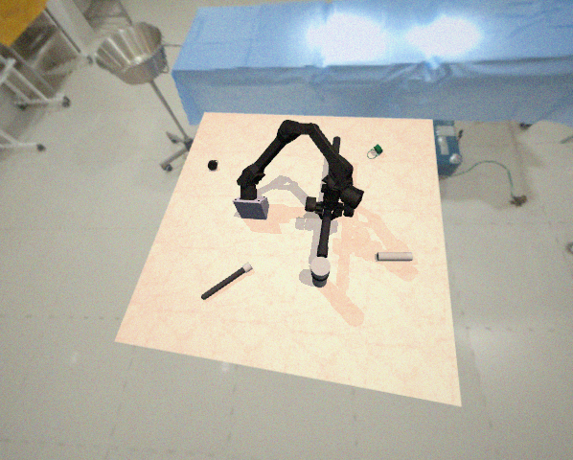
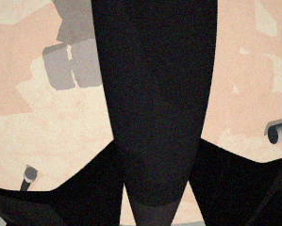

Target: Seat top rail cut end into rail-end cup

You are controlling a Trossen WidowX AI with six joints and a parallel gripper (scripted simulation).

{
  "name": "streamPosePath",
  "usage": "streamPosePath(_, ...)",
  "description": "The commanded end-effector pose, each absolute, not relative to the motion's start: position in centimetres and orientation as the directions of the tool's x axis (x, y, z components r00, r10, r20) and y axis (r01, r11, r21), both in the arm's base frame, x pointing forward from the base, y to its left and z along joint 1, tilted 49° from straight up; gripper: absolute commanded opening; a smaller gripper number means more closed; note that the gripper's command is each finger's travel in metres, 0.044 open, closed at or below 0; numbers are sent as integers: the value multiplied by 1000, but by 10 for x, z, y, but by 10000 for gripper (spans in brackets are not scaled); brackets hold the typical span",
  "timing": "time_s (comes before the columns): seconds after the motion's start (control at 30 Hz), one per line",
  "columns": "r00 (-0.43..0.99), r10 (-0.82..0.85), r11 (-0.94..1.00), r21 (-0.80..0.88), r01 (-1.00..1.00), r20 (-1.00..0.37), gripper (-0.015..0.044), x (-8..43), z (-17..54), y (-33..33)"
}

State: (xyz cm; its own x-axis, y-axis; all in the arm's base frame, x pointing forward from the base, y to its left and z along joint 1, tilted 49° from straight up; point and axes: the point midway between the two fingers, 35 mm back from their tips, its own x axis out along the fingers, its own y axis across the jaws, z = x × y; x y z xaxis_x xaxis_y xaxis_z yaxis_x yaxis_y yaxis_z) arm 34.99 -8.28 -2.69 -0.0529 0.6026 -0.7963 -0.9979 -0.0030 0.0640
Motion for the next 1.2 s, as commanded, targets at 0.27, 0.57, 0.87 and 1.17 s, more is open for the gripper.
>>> streamPosePath(0.27, -50, 600, -1, 62, -998, -799, 0, 350, -29, -89)
streamPosePath(0.57, -50, 600, -1, 62, -998, -799, 0, 349, -31, -92)
streamPosePath(0.87, -50, 599, -1, 62, -998, -799, 0, 349, -32, -95)
streamPosePath(1.17, -50, 599, -1, 62, -998, -799, 0, 349, -34, -98)
